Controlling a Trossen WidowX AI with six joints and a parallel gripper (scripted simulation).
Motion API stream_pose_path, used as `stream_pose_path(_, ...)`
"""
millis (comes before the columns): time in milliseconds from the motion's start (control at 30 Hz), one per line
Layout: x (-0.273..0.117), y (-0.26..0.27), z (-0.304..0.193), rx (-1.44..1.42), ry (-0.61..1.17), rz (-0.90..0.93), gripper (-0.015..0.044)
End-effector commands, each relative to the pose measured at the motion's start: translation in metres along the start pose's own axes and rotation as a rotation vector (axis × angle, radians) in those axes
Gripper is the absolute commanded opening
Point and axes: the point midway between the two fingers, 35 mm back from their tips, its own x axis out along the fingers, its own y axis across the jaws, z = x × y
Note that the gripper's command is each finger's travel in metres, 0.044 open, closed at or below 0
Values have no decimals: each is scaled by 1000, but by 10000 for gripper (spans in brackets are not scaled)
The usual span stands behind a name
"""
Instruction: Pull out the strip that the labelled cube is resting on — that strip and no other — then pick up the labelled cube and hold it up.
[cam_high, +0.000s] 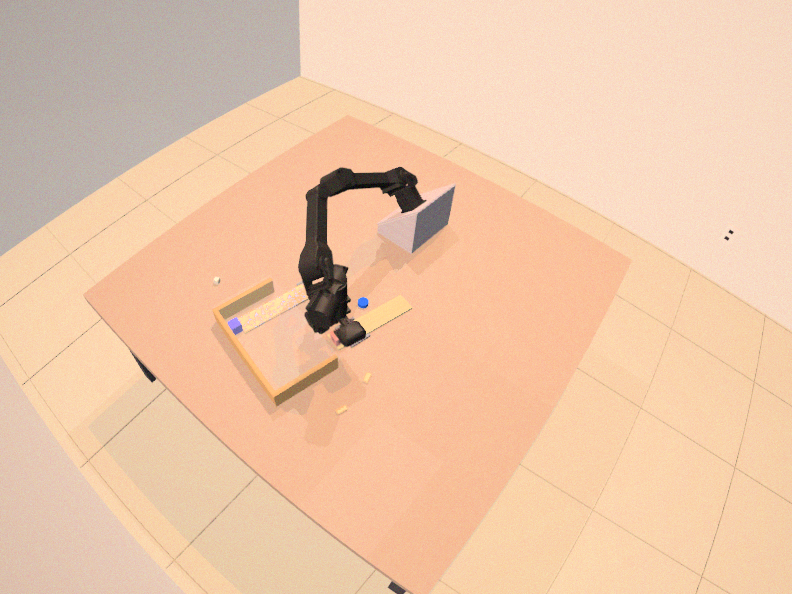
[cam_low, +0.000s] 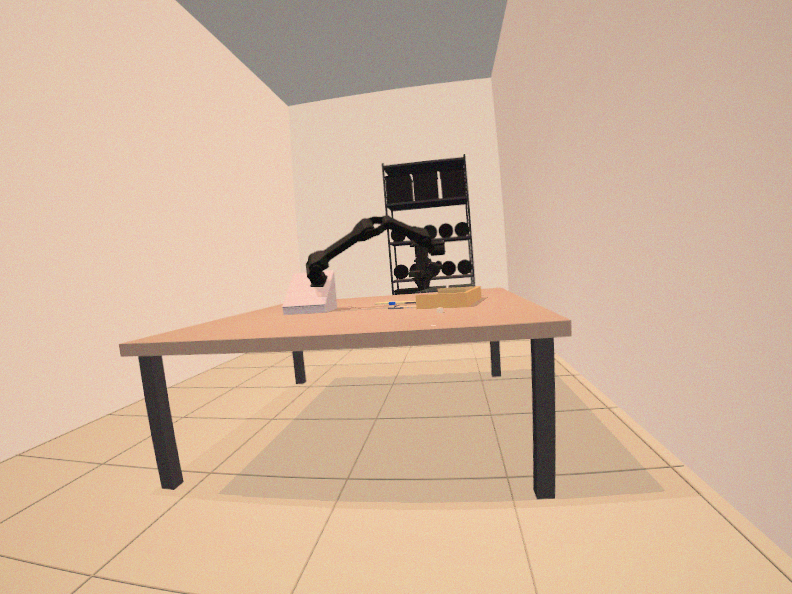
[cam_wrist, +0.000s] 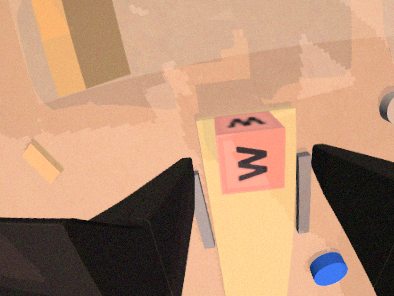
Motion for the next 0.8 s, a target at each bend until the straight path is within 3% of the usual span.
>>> stream_pose_path(0,10,0,-3,-13,4,-7,250)
stream_pose_path(633,31,-1,-4,-12,4,-9,250)
stream_pose_path(767,29,-1,-2,-3,3,-5,145)
